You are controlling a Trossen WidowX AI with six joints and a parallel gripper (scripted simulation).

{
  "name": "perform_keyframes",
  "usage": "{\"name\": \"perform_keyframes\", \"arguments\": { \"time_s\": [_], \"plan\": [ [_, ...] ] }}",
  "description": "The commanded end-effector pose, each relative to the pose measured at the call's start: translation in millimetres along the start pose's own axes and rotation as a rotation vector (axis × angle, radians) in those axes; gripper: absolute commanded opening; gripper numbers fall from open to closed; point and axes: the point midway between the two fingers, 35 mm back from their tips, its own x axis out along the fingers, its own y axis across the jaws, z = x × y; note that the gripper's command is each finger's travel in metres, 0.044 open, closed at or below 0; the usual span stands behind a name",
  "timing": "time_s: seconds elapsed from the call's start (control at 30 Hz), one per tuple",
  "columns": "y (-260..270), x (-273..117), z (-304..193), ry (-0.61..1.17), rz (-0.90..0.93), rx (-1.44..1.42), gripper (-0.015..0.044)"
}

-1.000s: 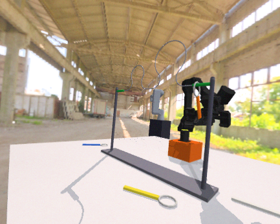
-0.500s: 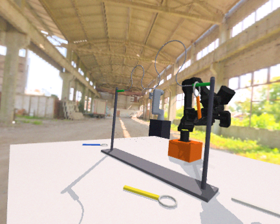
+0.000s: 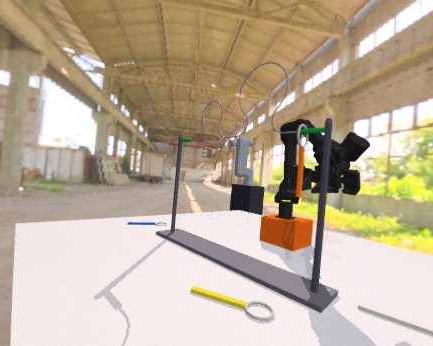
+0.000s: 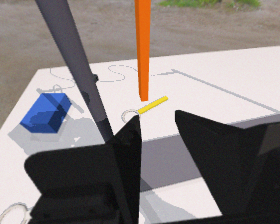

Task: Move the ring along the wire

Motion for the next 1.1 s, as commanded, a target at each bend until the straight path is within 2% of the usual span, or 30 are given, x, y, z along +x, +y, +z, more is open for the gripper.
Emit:
{"name": "perform_keyframes", "arguments": {
  "time_s": [0.0, 0.93, 1.07],
  "plan": [
    [0.1, -21.9, 1.9, -0.008, 0.001, 0.006, 0.0160],
    [-0.7, -28.9, 2.0, -0.010, 0.000, 0.006, 0.0160],
    [0.4, -59.6, 0.2, -0.002, 0.003, 0.004, 0.0265]
  ]
}}
